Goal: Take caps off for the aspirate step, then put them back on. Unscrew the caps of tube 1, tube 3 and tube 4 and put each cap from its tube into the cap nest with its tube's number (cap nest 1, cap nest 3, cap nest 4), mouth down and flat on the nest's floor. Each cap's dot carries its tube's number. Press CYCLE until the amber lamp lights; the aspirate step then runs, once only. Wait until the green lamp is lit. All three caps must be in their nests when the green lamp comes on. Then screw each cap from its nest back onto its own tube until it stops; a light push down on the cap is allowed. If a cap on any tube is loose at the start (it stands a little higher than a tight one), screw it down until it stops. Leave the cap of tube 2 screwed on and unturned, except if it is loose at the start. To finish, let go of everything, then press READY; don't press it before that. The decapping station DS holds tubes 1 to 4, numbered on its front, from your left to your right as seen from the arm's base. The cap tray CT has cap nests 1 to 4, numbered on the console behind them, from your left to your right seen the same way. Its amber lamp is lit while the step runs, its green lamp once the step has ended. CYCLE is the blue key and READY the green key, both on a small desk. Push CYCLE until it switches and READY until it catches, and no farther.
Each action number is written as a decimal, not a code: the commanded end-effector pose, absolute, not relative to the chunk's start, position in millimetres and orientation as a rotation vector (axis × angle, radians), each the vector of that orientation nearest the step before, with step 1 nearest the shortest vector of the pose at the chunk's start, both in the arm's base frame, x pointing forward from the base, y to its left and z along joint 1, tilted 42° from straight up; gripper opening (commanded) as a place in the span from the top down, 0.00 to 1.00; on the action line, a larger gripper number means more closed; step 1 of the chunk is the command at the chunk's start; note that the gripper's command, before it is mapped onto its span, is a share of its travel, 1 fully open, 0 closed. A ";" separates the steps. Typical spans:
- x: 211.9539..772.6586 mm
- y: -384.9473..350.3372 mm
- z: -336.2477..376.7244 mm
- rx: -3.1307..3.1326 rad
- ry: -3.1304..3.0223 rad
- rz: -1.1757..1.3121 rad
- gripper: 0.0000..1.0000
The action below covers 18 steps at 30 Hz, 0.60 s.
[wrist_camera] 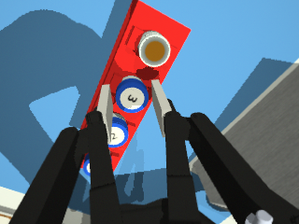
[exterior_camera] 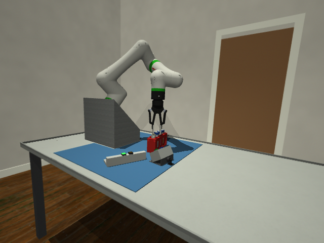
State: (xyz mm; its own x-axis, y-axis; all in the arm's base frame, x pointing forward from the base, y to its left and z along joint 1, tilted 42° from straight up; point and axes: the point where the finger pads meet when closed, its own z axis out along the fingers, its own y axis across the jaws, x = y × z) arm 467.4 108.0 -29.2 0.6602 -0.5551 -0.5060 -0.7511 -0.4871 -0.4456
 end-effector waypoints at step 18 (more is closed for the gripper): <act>467.6 107.8 -29.4 -2.100 1.287 0.498 1.00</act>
